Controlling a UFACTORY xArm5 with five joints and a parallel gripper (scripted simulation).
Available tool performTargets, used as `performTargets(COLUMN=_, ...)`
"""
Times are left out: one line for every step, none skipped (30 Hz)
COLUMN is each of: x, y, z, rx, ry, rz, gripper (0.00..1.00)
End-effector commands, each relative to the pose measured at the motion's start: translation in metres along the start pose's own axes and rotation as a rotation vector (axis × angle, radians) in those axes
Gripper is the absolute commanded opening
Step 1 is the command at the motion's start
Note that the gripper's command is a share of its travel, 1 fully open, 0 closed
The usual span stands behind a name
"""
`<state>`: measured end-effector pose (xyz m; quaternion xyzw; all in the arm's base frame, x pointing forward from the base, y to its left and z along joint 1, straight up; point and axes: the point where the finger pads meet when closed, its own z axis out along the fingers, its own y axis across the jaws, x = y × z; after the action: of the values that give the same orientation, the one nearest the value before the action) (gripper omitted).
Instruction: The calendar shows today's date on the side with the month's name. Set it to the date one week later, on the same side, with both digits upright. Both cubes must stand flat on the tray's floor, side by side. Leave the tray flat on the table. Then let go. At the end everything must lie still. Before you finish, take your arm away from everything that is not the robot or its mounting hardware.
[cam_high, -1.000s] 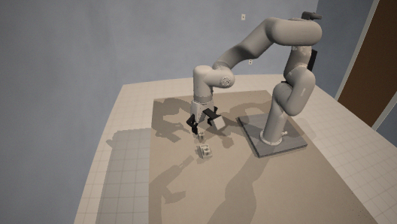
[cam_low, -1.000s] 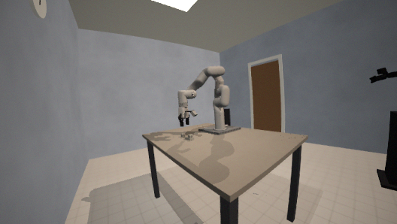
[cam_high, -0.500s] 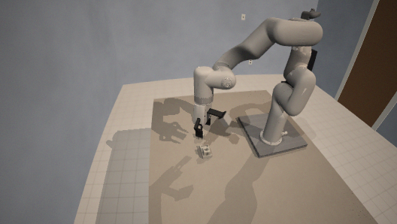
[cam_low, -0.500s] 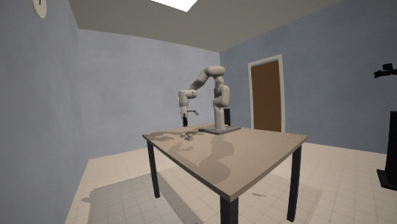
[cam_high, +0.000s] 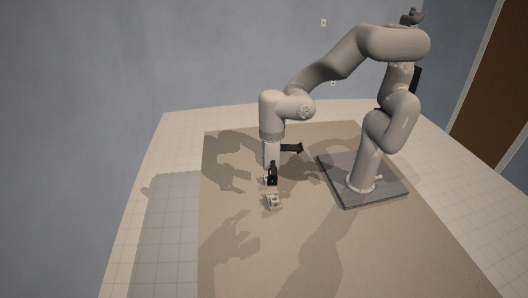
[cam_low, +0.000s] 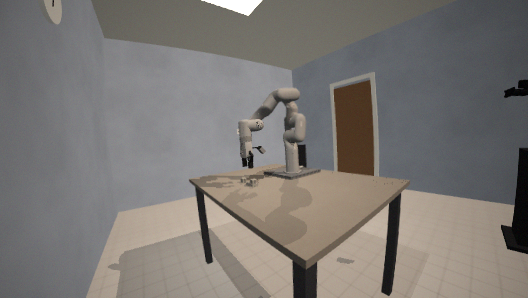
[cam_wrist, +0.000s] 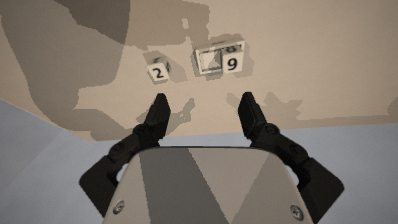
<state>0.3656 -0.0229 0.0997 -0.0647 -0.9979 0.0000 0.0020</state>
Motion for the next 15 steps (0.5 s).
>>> performTargets(x=0.000, y=0.004, z=-0.001, rx=0.000, ry=-0.004, rz=-0.163, gripper=1.00)
performTargets(x=0.000, y=0.005, z=-0.001, rx=0.000, ry=-0.004, rz=-0.206, gripper=1.00)
performTargets(x=0.000, y=0.006, z=-0.001, rx=0.000, ry=-0.004, rz=-0.239, gripper=1.00)
performTargets(x=0.000, y=0.006, z=-0.001, rx=0.000, ry=-0.004, rz=-0.246, gripper=1.00)
performTargets(x=0.000, y=0.008, z=-0.001, rx=0.000, ry=-0.004, rz=-0.305, gripper=1.00)
performTargets(x=0.000, y=0.008, z=-0.001, rx=0.000, ry=-0.004, rz=-0.305, gripper=1.00)
performTargets(x=0.000, y=0.008, z=-0.001, rx=0.000, ry=-0.004, rz=-0.305, gripper=1.00)
performTargets(x=0.001, y=0.008, z=-0.001, rx=0.000, ry=-0.004, rz=-0.328, gripper=1.00)
performTargets(x=0.001, y=0.010, z=-0.001, rx=0.000, ry=-0.003, rz=-0.409, gripper=1.00)
performTargets(x=0.001, y=0.011, z=-0.001, rx=0.001, ry=-0.003, rz=-0.445, gripper=1.00)
performTargets(x=0.001, y=0.012, z=-0.001, rx=0.001, ry=-0.003, rz=-0.470, gripper=1.00)
performTargets(x=0.001, y=0.012, z=-0.001, rx=0.001, ry=-0.003, rz=-0.488, gripper=1.00)
performTargets(x=0.002, y=0.013, z=-0.001, rx=0.001, ry=-0.003, rz=-0.536, gripper=1.00)
performTargets(x=0.002, y=0.014, z=-0.001, rx=0.001, ry=-0.003, rz=-0.565, gripper=1.00)
performTargets(x=0.002, y=0.015, z=-0.001, rx=0.001, ry=-0.003, rz=-0.603, gripper=1.00)
